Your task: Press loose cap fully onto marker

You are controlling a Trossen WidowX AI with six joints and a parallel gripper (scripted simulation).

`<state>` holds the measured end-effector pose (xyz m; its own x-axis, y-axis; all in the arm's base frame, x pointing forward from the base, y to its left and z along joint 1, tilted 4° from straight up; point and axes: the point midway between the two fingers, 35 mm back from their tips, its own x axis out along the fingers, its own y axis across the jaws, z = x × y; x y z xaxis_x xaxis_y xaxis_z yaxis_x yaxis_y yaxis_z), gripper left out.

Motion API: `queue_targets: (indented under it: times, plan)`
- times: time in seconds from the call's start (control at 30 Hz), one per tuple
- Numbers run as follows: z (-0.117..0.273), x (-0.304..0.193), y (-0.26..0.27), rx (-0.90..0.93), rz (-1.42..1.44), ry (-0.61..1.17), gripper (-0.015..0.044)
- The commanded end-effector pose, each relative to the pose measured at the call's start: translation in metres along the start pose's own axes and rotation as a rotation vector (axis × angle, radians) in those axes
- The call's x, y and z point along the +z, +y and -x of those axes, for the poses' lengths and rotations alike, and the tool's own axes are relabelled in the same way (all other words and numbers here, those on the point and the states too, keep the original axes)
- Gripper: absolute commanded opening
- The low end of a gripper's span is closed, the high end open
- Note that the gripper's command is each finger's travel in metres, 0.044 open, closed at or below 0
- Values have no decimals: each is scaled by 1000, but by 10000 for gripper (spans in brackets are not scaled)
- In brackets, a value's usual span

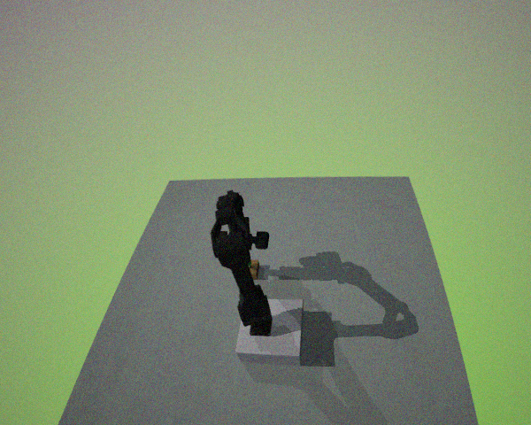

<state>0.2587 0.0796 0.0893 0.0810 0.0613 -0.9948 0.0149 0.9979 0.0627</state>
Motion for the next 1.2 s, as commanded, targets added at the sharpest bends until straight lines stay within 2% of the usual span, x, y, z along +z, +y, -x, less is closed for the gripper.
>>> queue_targets:
  times: [0.0, 0.3, 0.53, 0.73, 0.87, 1.17]
  plan:
    - [-5, 0, 0, -2, 1, -1, 0]
    - [-18, 1, 0, -1, 1, -1, 0]
    - [-11, 2, 1, 3, 2, -8, 0]
    - [67, 4, 1, 2, 2, -8, 0]
    - [77, 2, 1, 2, 2, -8, 0]
    - [77, 2, 1, 2, 2, -8, 236]
